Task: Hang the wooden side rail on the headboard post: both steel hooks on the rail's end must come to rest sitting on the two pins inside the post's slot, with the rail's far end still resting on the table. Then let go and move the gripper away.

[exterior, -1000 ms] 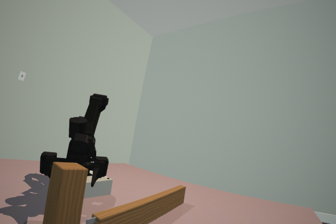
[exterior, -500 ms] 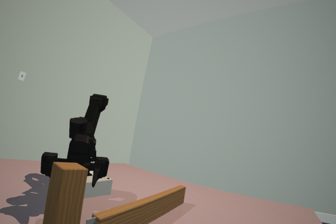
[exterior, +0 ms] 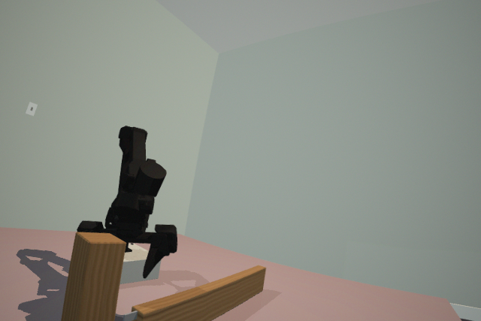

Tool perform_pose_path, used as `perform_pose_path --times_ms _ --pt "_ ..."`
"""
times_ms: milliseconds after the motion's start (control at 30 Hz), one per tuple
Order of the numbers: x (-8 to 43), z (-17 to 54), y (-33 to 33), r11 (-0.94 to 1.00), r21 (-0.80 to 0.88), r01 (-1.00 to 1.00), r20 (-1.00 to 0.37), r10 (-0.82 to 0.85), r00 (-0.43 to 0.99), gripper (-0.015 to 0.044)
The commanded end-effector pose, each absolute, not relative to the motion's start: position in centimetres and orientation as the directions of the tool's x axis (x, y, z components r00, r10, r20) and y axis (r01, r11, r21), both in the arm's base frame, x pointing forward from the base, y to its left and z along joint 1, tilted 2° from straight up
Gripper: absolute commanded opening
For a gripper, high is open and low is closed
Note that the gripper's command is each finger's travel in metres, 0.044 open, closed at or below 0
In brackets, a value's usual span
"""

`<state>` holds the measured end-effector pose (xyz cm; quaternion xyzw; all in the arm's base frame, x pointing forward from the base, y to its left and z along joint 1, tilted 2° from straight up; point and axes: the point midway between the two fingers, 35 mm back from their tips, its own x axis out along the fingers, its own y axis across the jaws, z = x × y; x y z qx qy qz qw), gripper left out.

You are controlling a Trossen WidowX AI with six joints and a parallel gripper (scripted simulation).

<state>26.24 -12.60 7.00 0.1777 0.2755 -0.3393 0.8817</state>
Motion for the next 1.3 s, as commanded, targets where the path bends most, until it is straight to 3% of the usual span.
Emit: perform_pose_path --times_ms 0,133,867,933,1100,1267 --pt "27.5 9.1 -10.8 0.590 0.084 0.803 -0.609 -0.608 0.510 0.0440" --pt "28.0 10.8 -9.5 0.534 0.062 0.843 -0.570 -0.674 0.469 0.0440" --pt "28.0 10.8 -9.5 0.534 0.062 0.843 -0.570 -0.674 0.469 0.0440" --pt "28.3 10.8 -9.4 0.571 0.004 0.821 -0.587 -0.663 0.465 0.0440" --pt "30.3 10.8 -8.7 0.789 -0.342 0.511 -0.703 -0.576 0.417 0.0440" --pt "31.8 10.9 -8.0 0.867 -0.497 0.015 -0.811 -0.471 0.346 0.0440"
